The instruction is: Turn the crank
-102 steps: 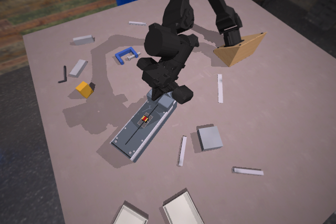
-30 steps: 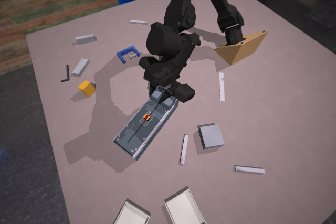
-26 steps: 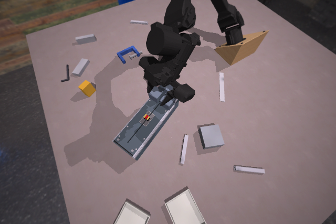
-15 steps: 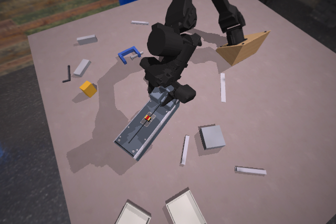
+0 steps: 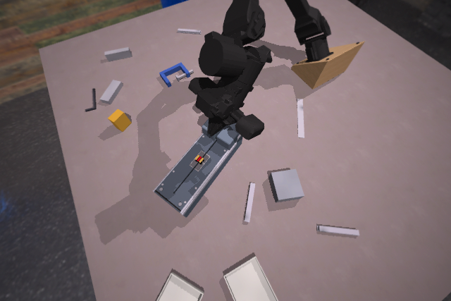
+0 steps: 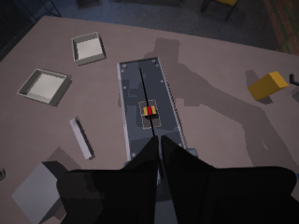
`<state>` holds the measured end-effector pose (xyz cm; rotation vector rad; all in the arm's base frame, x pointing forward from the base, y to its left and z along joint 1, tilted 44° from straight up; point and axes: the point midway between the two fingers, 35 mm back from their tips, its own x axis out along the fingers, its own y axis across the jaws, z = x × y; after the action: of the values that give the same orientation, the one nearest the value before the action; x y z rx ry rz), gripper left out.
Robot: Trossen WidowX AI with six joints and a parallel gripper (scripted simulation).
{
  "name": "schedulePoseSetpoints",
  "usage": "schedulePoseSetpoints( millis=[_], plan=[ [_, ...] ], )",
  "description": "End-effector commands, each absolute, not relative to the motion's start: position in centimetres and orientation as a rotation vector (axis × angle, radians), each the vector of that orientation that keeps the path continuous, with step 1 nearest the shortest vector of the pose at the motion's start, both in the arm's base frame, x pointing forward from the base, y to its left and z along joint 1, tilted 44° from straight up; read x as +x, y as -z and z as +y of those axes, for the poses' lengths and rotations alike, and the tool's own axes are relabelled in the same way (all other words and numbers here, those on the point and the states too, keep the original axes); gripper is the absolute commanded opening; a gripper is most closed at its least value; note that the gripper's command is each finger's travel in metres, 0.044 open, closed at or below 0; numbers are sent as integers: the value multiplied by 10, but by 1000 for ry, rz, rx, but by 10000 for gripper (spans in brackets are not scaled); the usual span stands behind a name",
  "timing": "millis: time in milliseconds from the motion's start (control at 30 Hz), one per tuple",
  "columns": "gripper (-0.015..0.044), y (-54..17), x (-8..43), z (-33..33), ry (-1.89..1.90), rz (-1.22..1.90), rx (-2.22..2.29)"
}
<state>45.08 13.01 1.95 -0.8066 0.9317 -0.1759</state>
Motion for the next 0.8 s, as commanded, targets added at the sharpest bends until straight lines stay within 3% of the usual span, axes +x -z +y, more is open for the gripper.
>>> schedulePoseSetpoints(
  millis=[0,467,767],
  plan=[
    [0,-19,451,130,176,932,-806],
    [0,-19,451,130,176,932,-806],
    [236,-19,451,130,176,932,-806]
  ],
)
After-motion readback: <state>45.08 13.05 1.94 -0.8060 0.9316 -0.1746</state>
